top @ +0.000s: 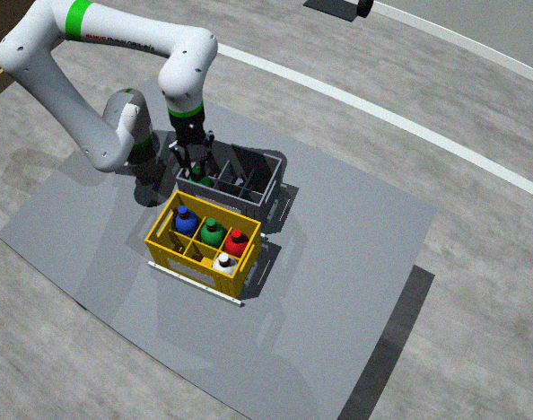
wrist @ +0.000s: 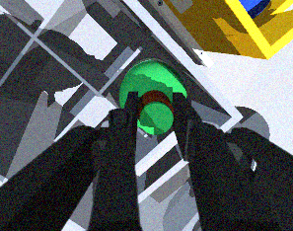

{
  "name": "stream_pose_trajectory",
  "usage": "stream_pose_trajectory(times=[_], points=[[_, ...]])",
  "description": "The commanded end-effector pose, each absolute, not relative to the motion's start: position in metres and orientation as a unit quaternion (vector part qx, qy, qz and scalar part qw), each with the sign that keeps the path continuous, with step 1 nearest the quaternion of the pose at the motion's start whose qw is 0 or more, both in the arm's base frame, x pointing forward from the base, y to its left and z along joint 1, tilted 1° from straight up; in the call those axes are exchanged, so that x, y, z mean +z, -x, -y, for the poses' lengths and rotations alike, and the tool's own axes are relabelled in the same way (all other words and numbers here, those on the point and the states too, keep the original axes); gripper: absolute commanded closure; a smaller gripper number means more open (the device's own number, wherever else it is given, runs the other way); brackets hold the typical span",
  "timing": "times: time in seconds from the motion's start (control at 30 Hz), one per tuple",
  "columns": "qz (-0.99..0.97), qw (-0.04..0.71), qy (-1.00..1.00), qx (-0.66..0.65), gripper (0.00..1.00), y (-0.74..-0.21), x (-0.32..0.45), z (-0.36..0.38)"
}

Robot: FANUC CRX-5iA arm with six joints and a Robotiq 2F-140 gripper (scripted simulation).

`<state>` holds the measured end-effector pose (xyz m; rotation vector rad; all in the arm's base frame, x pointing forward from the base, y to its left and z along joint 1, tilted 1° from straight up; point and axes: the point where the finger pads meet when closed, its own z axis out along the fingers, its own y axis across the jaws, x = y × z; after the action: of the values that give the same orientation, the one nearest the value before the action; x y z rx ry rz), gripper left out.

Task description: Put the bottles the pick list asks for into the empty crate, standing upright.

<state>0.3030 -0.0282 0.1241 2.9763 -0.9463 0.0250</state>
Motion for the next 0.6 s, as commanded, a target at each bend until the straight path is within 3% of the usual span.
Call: stream_pose_trajectory(times=[0.0, 0.57], points=[[0.303, 0.009, -0.953, 0.009, 0.9, -0.3036, 0.1237, 0.0283], [0.303, 0.009, -0.953, 0.009, 0.9, -0.3037, 0.1162, 0.0285]])
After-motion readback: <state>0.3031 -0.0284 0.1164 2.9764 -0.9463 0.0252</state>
